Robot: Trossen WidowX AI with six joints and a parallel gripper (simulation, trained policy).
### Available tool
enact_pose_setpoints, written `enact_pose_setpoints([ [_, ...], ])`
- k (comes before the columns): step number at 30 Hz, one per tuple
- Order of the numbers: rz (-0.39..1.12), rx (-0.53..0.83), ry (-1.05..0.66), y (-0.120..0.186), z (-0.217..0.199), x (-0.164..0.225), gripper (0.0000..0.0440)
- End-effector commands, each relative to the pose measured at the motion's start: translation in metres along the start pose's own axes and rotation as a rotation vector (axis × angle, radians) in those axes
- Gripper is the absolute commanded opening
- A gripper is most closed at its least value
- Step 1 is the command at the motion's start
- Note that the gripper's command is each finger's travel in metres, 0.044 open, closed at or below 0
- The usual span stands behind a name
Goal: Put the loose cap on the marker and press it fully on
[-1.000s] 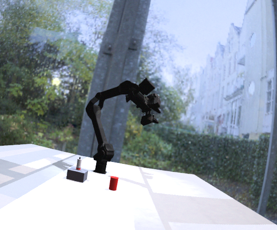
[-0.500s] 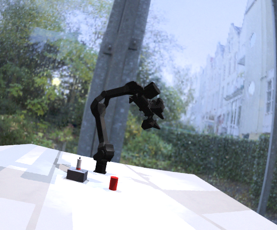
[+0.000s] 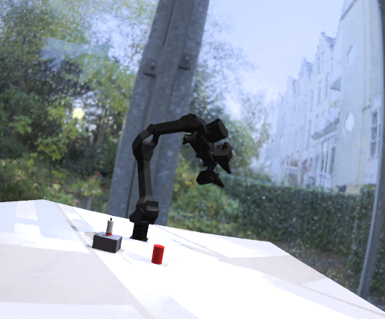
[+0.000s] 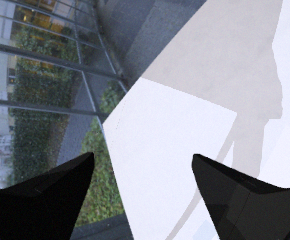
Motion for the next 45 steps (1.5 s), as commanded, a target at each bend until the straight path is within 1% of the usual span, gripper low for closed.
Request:
enact_pose_setpoints([
  [1, -0.001, 0.031, -0.010, -0.002, -0.006, -0.009, 0.0330],
  [23, -0.024, 0.195, -0.081, 0.002, -0.044, -0.052, 0.0330],
  [45, -0.050, 0.350, -0.155, 0.021, -0.089, -0.086, 0.0328],
])
Point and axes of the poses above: the point midway between the two fingers, 35 mm back from their tips, its own y axis back along the fingers, its own z axis across the jaws, x = y × z, the point moved 8 cm from there along y, back along the fingers, and after that the axes turned 14 degrees about -y, right-handed, at the moved point
